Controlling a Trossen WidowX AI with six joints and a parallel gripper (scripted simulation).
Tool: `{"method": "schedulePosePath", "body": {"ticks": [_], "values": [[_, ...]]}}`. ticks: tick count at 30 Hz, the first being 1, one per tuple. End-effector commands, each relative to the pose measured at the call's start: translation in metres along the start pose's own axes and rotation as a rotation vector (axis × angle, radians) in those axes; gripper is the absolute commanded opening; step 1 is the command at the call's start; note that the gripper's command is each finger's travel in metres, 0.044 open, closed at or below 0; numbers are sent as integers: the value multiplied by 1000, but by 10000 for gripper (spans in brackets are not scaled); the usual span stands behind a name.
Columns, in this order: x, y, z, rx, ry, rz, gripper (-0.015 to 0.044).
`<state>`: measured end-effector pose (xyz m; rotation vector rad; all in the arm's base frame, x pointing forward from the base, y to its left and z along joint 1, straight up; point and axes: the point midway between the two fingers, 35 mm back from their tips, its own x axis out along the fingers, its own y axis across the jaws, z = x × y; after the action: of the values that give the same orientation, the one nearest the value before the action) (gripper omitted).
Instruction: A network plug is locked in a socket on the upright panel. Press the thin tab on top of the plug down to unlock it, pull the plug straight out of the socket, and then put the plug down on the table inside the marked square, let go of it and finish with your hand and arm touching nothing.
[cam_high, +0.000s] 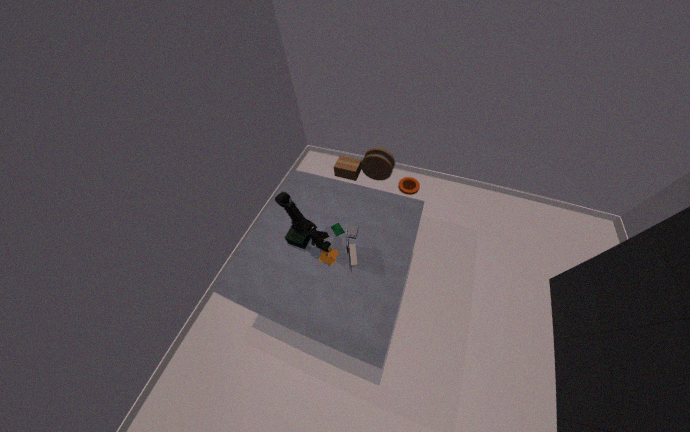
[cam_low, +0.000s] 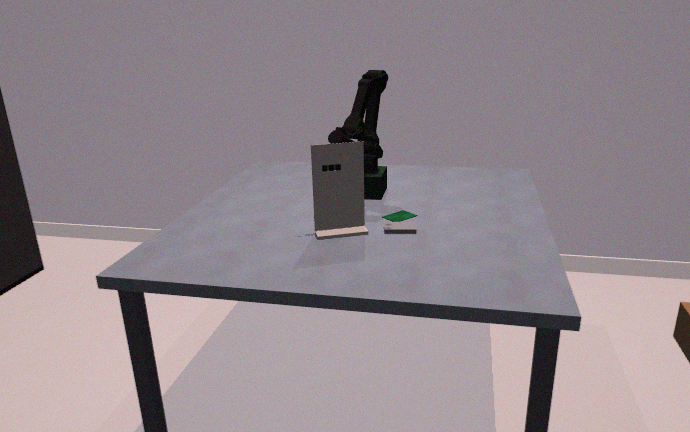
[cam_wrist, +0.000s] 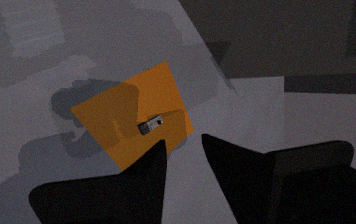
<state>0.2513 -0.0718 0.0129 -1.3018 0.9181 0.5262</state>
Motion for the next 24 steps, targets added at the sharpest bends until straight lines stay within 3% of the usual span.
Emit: {"method": "schedulePosePath", "body": {"ticks": [1,24], "values": [[-5,-6,0,0,0,-9,156],[-27,-17,0,-1,0,-9,156]]}}
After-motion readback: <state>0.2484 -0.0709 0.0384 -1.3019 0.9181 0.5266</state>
